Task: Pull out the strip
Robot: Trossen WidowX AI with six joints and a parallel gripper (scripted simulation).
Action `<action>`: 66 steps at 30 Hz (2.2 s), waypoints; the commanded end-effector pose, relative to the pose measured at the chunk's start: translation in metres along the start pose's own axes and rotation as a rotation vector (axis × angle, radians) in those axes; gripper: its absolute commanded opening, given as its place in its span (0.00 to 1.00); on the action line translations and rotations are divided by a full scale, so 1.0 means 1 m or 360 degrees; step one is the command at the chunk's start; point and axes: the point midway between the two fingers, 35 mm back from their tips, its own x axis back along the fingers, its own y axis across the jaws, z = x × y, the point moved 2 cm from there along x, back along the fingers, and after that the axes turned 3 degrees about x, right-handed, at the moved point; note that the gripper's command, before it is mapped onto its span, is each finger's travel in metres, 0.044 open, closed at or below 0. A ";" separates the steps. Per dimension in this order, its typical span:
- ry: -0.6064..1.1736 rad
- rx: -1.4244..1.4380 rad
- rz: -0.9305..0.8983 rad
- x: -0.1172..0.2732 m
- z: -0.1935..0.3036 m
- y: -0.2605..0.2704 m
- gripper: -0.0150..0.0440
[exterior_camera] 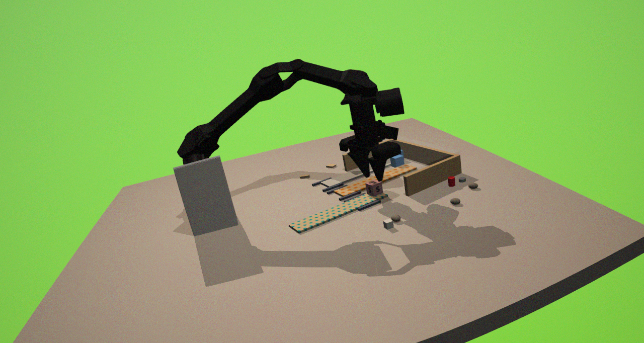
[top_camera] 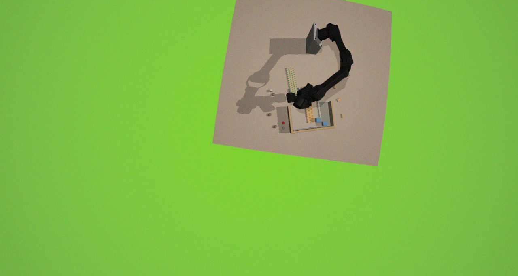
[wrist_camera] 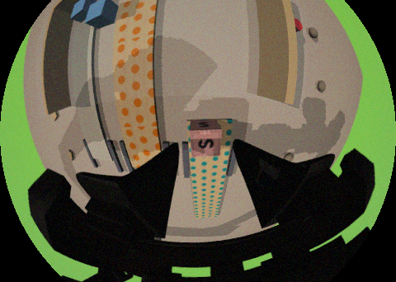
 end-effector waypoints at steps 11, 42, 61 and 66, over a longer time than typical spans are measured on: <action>0.0006 -0.0016 -0.0014 -0.026 0.003 0.000 0.68; 0.0006 -0.0010 -0.0008 -0.017 0.015 0.008 0.25; 0.0010 -0.0020 -0.0014 0.012 0.057 0.033 0.25; 0.0011 -0.0021 -0.0014 0.013 0.071 0.041 0.25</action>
